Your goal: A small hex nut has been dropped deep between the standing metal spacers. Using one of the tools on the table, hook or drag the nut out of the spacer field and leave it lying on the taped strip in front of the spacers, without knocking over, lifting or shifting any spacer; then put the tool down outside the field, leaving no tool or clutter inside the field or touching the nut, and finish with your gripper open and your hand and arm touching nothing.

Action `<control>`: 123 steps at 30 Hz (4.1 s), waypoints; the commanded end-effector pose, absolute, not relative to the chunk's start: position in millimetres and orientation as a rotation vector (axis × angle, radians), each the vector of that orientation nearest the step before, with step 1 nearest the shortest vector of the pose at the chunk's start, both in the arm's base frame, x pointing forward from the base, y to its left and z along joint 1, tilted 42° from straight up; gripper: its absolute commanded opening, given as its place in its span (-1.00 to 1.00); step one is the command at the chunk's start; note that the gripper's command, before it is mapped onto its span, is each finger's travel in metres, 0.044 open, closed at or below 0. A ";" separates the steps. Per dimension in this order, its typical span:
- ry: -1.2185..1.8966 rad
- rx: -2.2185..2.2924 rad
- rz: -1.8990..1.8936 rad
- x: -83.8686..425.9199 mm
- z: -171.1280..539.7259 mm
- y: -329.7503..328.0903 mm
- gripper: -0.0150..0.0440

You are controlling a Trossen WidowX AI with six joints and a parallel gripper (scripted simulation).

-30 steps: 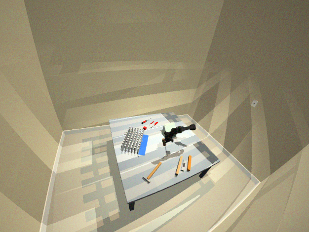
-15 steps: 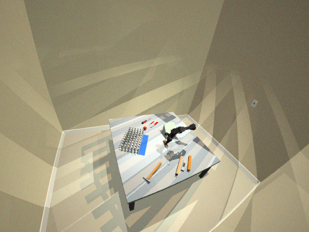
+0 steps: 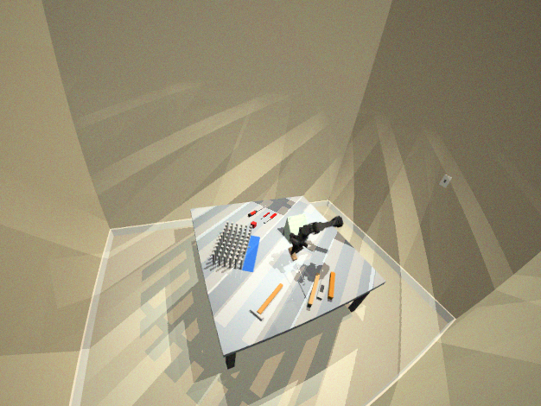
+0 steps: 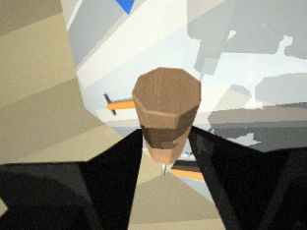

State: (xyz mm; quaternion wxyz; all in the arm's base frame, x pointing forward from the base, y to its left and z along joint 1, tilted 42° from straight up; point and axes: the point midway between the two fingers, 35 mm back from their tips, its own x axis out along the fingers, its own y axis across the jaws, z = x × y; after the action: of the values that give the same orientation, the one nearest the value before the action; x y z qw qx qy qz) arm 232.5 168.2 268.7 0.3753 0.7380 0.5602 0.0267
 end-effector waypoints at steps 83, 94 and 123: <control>1.778 2.341 -0.407 220.8 246.1 216.6 -0.49; 1.777 2.340 -0.408 221.3 239.5 222.9 -0.49; 1.776 2.338 -0.408 220.5 222.3 239.1 -0.49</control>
State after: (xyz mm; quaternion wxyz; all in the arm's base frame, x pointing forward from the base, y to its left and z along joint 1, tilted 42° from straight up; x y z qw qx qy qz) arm 220.1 237.7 227.1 0.0906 0.7845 0.5990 -0.1324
